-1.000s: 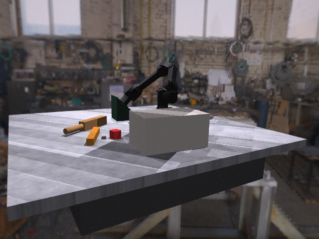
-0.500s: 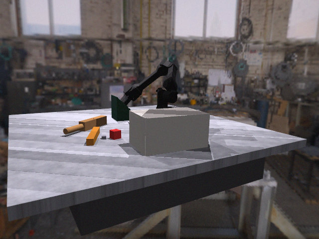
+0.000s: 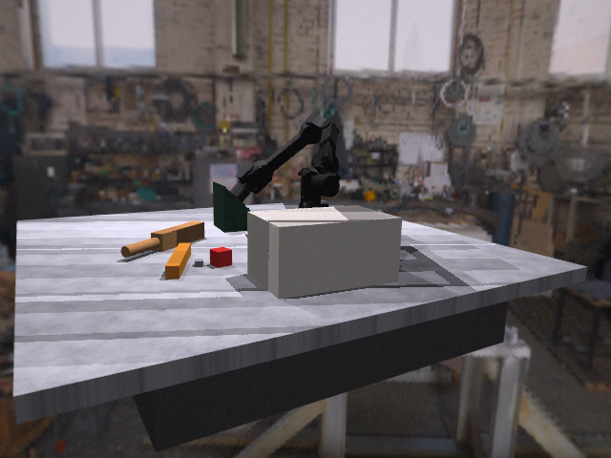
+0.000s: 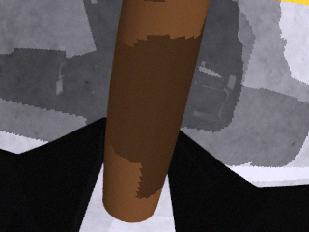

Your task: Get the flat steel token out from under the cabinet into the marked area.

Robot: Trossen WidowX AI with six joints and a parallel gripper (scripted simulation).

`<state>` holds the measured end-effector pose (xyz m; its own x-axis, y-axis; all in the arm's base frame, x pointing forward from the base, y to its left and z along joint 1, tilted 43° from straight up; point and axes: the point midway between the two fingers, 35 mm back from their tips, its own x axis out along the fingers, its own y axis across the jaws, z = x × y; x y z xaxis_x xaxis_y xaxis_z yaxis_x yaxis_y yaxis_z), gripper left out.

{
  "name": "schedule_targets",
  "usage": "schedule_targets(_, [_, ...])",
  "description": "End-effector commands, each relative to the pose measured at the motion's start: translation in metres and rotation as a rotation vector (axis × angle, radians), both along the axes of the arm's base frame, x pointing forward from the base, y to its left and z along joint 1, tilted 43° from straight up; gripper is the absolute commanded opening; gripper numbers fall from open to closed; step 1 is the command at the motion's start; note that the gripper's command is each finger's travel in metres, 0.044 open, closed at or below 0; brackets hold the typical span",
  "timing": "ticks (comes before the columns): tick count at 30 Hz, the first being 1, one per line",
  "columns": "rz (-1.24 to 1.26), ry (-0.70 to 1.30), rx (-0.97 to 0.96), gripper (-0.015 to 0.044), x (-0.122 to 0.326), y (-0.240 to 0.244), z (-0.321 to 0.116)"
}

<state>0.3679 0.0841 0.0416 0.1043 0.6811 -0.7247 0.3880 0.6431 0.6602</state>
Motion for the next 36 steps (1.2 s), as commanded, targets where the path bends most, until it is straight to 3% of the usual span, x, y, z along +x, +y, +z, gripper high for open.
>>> schedule_targets(1, [-0.001, 0.007, 0.001, 0.0000, -0.007, 0.003, 0.001])
schedule_targets(36, [-0.001, 0.010, 0.002, 0.0000, -0.044, 0.019, 0.010])
